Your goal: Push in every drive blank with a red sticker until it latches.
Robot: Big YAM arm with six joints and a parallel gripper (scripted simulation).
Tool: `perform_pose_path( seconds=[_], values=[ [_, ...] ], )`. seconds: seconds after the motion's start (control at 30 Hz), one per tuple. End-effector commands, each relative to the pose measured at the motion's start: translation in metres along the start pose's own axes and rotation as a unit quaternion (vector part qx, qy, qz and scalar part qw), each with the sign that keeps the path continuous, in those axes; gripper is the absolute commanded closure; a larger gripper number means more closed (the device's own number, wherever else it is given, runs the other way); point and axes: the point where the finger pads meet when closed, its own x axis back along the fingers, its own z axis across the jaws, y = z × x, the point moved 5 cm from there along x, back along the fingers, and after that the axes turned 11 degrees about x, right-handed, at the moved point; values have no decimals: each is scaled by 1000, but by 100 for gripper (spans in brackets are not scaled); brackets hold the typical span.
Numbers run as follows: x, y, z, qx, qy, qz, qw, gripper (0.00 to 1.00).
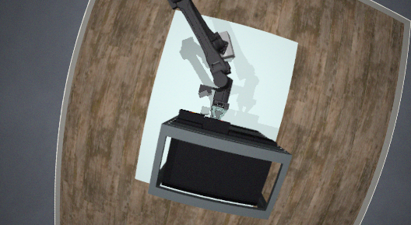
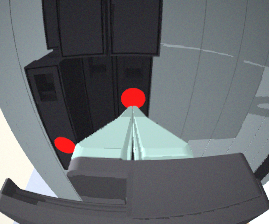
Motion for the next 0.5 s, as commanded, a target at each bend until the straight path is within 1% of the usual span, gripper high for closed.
perform_pose_path(
  seconds=[0.0, 0.13, 0.47],
  values=[
    [-23, 10, 32, -30, 25, -17, 999, 100],
    [-29, 10, 32, -30, 25, -17, 999, 100],
    [-29, 10, 32, -30, 25, -17, 999, 100]
  ],
)
